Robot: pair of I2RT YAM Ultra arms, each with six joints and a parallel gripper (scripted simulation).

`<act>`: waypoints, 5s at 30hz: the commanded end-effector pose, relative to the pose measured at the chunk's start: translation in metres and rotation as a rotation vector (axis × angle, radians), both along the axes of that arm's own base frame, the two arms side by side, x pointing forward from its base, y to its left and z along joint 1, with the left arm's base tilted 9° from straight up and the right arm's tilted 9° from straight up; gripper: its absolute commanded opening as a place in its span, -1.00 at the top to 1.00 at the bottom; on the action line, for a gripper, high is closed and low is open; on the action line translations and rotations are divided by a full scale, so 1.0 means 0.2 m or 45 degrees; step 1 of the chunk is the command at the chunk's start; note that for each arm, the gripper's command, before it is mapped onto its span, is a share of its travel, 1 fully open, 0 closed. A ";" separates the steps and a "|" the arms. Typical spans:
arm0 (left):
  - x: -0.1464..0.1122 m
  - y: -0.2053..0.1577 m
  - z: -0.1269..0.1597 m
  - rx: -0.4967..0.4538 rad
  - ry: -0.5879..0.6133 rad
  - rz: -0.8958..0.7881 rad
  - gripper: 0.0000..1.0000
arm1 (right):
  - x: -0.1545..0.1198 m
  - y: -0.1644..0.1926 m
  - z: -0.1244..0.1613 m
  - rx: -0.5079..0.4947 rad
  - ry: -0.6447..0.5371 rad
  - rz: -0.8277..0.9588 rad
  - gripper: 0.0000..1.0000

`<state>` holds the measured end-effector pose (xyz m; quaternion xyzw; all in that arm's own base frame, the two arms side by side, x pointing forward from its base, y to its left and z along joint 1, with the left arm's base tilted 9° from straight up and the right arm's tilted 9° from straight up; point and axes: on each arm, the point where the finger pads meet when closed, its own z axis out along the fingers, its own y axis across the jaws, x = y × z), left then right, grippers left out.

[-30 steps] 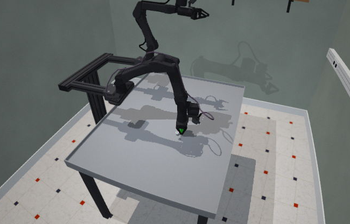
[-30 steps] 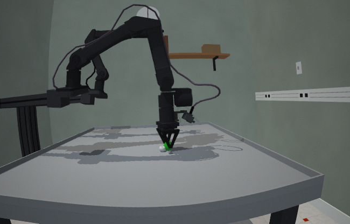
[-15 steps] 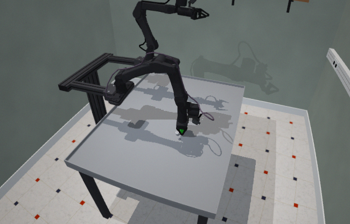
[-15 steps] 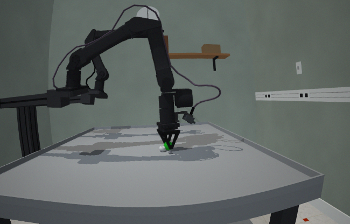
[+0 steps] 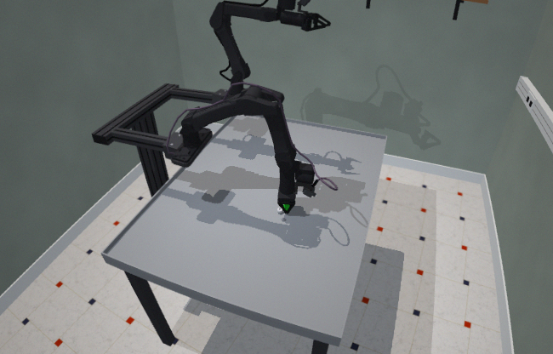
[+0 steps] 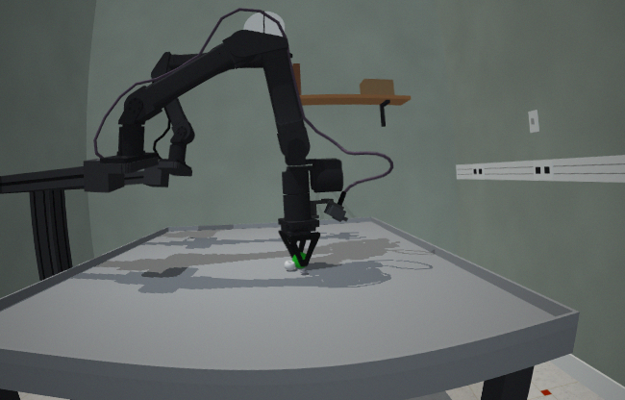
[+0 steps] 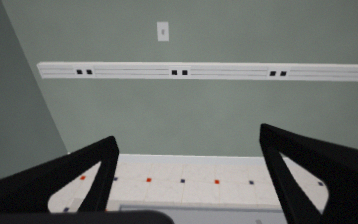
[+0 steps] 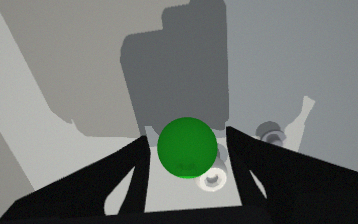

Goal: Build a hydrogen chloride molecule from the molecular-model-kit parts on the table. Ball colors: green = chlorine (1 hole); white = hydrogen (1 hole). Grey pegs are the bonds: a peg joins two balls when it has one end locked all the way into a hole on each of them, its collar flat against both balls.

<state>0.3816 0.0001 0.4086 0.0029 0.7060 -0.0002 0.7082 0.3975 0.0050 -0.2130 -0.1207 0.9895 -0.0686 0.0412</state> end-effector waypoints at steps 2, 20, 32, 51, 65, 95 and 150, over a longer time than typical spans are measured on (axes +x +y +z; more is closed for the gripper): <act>-0.04 -0.02 0.03 0.011 -0.011 -0.022 -1.00 | 0.07 0.04 0.06 0.013 -0.037 0.015 -0.09; -0.04 -0.02 0.03 0.011 -0.011 -0.022 -1.00 | 0.11 0.05 0.06 0.009 -0.043 0.013 1.00; -0.04 -0.02 0.03 0.011 -0.011 -0.022 -1.00 | 0.14 0.06 0.06 -0.002 -0.009 0.011 1.00; -0.04 -0.02 0.03 0.011 -0.011 -0.022 -1.00 | 0.27 0.10 0.15 0.004 -0.055 0.014 1.00; -0.04 -0.02 0.03 0.011 -0.011 -0.022 -1.00 | 0.28 0.08 0.18 0.002 -0.087 0.005 1.00; -0.04 -0.02 0.03 0.011 -0.011 -0.022 -1.00 | 0.22 -0.24 0.19 0.038 -0.090 -0.220 1.00; -0.04 -0.02 0.03 0.011 -0.011 -0.022 -1.00 | 0.03 -0.80 0.26 0.081 -0.134 -0.644 1.00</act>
